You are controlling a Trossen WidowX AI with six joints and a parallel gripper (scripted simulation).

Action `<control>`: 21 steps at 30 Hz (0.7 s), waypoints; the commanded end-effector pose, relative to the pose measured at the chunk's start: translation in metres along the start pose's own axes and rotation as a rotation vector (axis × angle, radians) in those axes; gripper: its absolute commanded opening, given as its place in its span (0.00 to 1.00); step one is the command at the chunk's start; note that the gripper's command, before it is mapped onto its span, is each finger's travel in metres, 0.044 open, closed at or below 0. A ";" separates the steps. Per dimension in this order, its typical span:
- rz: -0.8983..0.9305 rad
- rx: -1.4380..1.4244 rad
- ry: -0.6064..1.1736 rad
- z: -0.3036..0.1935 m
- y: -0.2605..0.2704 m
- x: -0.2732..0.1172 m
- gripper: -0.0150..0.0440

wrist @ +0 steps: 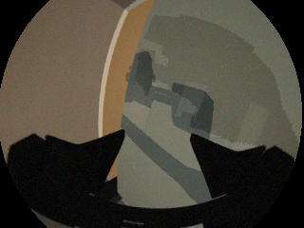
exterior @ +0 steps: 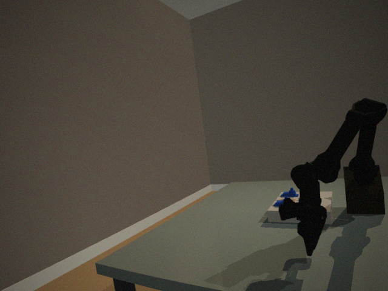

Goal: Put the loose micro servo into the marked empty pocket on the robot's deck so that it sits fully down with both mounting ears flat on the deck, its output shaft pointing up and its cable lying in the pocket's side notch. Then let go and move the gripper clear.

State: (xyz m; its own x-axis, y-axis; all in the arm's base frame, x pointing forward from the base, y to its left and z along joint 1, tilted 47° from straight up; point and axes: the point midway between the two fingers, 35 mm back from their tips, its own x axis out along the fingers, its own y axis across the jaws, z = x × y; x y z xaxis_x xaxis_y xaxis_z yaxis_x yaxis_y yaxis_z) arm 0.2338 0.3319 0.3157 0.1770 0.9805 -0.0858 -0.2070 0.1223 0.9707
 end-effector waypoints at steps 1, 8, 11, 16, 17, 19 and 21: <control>-0.127 0.051 -0.066 0.030 -0.047 -0.011 1.00; -0.315 0.150 -0.167 0.071 -0.115 -0.048 1.00; -0.394 0.200 -0.210 0.086 -0.144 -0.070 1.00; -0.516 0.296 -0.274 0.103 -0.191 -0.110 1.00; -0.539 0.319 -0.286 0.106 -0.200 -0.119 1.00; -0.584 0.368 -0.307 0.109 -0.218 -0.138 1.00; -0.626 0.421 -0.328 0.111 -0.235 -0.157 1.00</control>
State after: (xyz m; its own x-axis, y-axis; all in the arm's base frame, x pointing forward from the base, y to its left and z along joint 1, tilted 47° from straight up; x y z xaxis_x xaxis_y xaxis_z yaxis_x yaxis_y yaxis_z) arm 0.3586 0.1642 0.1536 0.4387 0.6985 -0.5653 0.2885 0.4863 0.8248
